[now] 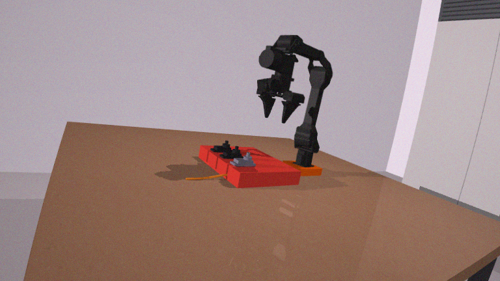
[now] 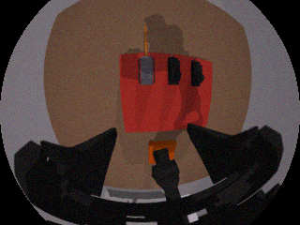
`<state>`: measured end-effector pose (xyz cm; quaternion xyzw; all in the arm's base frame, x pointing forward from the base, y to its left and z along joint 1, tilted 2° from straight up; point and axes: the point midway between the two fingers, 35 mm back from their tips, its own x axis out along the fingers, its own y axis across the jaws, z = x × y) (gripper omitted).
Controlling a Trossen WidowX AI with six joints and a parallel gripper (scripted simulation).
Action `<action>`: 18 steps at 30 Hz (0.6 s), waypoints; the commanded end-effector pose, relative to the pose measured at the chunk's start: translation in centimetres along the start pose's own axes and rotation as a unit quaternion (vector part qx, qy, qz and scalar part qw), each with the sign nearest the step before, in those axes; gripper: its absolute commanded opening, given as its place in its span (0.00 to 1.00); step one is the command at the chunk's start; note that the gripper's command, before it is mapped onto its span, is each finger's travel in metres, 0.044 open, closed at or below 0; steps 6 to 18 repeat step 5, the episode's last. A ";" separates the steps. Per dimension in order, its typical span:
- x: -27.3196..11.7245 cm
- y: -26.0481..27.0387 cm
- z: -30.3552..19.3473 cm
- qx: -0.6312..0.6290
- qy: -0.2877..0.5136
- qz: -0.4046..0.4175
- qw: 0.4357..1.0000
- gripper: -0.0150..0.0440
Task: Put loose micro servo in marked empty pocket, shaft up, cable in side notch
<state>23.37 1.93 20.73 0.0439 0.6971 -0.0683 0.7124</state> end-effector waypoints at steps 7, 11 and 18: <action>0.0 0.0 0.0 0.003 0.001 0.000 1.000 1.00; 0.0 0.0 0.0 0.003 0.001 0.000 1.000 1.00; 0.0 0.0 0.0 0.003 0.001 0.000 1.000 1.00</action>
